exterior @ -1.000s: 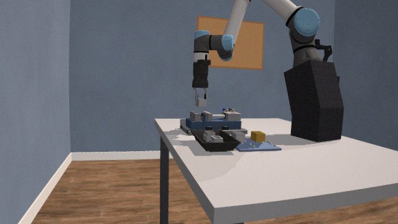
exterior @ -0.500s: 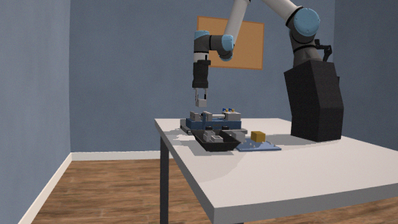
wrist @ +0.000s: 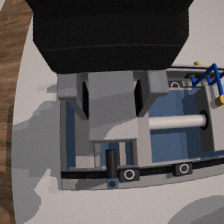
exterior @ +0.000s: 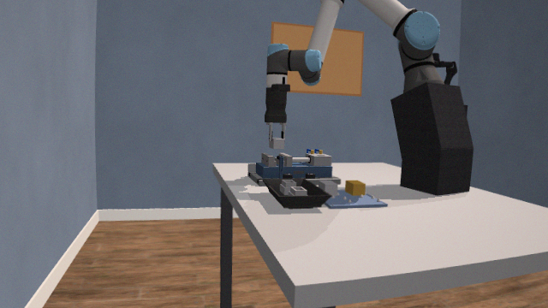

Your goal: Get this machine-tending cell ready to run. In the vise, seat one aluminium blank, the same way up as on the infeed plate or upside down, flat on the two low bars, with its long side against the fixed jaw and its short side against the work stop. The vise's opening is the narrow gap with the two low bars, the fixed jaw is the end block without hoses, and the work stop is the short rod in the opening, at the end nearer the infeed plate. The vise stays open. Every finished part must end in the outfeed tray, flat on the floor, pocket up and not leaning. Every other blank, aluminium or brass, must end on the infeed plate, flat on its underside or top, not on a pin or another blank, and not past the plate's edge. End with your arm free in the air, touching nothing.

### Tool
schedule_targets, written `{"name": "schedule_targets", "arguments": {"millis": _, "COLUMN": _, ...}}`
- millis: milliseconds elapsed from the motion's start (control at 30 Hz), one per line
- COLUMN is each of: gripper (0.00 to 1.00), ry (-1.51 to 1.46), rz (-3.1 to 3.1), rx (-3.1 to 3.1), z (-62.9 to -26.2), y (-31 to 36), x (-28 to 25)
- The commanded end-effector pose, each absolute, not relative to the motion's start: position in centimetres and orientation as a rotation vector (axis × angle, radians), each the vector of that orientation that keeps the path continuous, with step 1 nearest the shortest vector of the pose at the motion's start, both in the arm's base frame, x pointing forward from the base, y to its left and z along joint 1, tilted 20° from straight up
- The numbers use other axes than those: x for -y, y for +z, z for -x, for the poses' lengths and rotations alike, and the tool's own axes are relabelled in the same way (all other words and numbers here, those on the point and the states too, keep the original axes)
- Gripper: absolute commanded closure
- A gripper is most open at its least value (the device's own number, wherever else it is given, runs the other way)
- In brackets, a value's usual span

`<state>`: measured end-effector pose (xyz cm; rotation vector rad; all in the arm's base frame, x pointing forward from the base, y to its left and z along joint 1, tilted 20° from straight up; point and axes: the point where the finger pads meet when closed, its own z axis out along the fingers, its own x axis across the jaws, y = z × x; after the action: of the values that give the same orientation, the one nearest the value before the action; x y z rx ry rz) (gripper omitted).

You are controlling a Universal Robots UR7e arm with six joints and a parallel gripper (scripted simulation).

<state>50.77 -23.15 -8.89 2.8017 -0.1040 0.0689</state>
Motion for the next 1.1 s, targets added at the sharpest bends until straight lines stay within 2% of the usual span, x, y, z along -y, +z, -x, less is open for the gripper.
{"name": "schedule_targets", "arguments": {"millis": 0, "gripper": 1.00, "ry": 0.071, "rz": -2.801, "rx": 0.104, "z": -50.8, "y": -9.1, "x": 23.3}}
{"name": "schedule_targets", "arguments": {"millis": 1067, "gripper": 1.00, "ry": 0.071, "rz": -2.801, "rx": 0.104, "z": -50.9, "y": -10.4, "x": 23.7}}
